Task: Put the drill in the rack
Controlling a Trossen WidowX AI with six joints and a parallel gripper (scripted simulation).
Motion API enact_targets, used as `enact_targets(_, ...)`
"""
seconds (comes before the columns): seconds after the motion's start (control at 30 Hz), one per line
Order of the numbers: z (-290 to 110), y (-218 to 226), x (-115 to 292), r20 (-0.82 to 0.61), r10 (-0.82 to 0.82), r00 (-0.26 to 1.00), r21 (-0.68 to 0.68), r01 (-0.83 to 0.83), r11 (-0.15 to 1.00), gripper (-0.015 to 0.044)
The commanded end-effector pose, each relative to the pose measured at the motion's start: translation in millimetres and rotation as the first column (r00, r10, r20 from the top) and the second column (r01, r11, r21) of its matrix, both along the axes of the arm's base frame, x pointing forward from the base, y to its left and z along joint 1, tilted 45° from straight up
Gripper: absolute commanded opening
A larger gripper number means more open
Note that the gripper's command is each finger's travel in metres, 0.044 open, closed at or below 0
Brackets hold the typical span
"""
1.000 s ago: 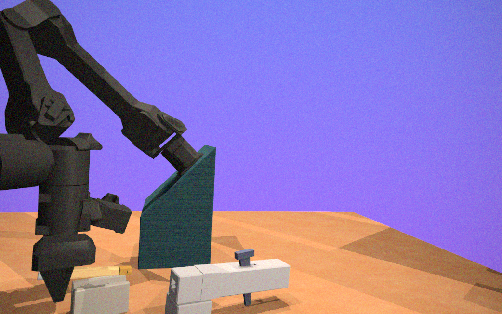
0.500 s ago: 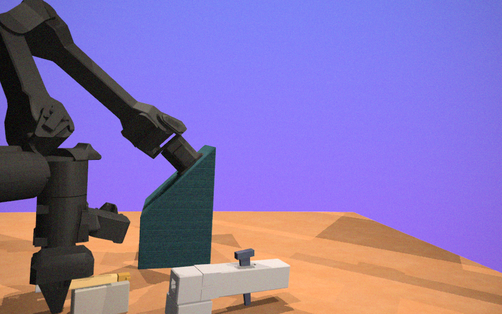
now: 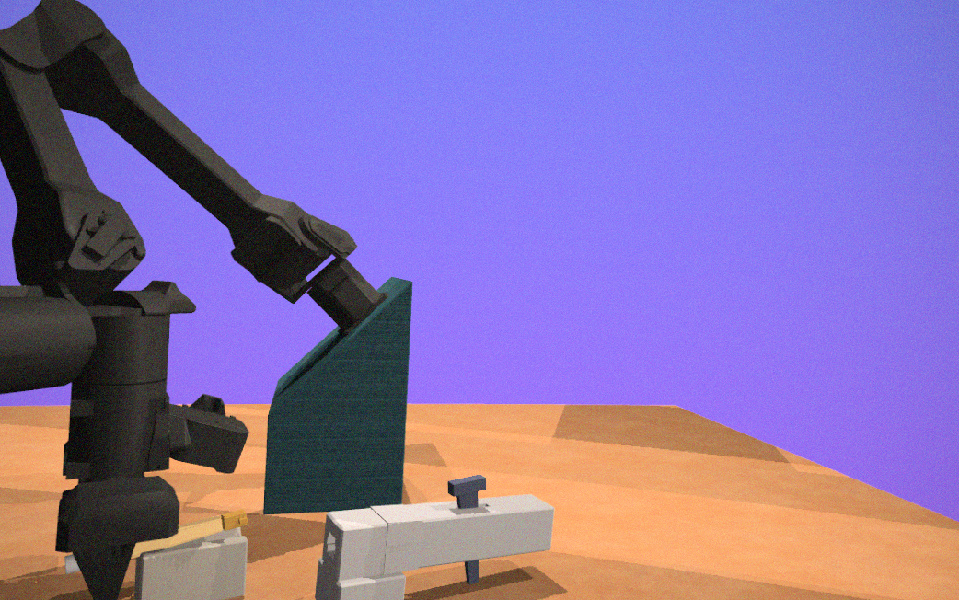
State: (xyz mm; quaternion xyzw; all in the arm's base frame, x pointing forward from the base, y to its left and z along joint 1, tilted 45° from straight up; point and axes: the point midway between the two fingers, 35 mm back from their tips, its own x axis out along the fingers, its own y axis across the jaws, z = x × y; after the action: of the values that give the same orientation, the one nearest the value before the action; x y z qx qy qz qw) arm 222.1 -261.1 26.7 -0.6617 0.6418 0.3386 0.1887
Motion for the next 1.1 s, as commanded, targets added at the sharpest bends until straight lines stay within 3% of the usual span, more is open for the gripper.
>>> enact_targets(0.0, -7, -2, -2, -0.005, -0.003, 1.000, 0.012, 0.003, 1.000, 0.0000)
enact_targets(0.07, -8, -2, -2, -0.005, -0.003, 1.000, 0.012, 0.003, 1.000, 0.0000)
enact_targets(0.63, 0, 0, 0, 0.001, -0.001, 1.000, -0.001, 0.001, 1.000, 0.0440)
enact_targets(1.07, 33, 39, 2, -0.004, -0.003, 1.000, 0.014, 0.003, 1.000, 0.0440)
